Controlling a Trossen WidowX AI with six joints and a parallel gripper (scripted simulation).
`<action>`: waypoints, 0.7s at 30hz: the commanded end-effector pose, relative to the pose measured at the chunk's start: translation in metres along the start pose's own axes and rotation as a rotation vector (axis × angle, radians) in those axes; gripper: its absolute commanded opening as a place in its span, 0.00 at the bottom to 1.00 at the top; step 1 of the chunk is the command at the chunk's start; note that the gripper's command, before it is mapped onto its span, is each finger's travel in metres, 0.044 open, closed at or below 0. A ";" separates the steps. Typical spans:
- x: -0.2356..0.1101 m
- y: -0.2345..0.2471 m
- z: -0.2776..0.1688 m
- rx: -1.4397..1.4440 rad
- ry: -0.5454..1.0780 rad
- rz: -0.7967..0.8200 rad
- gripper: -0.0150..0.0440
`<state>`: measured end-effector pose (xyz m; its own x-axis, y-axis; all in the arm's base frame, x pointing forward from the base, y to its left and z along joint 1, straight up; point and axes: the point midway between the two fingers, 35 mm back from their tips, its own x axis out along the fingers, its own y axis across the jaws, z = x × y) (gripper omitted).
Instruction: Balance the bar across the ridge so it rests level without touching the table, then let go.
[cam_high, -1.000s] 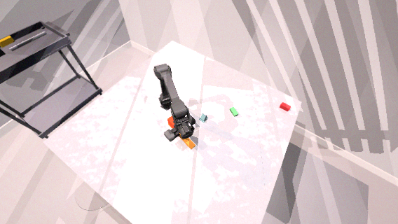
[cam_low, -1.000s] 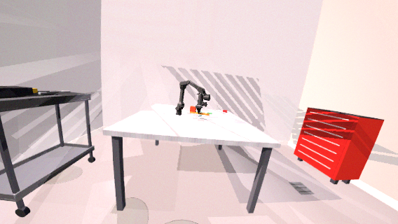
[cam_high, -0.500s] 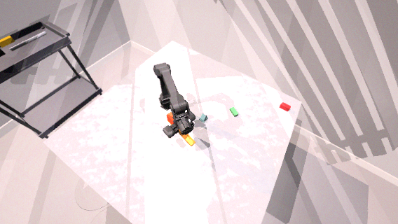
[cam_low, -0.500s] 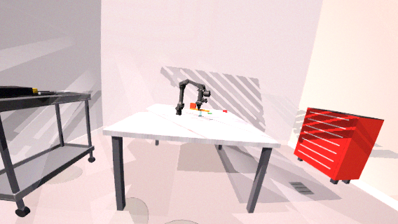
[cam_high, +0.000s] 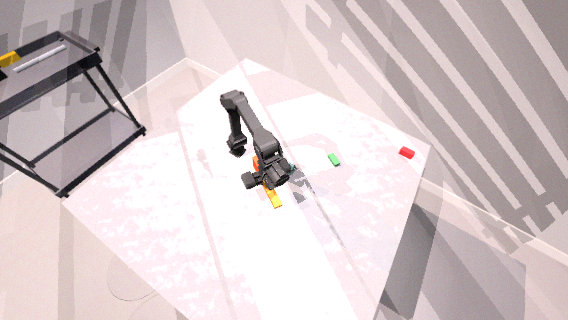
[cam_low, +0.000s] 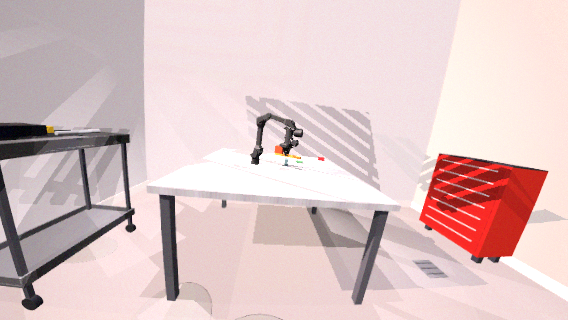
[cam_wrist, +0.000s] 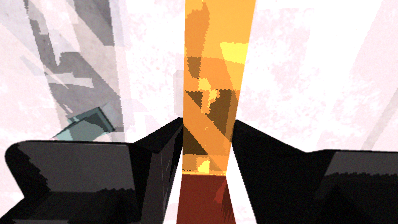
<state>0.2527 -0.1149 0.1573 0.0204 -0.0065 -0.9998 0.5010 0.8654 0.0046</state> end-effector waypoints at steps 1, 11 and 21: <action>-0.002 0.012 0.001 0.085 -0.003 -0.001 0.25; -0.002 0.049 -0.001 0.340 -0.002 0.002 0.25; -0.002 0.086 -0.009 0.613 0.000 0.006 0.25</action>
<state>0.2850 -0.0445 0.1585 0.0218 -0.0008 -0.9998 0.8771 0.4800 0.0188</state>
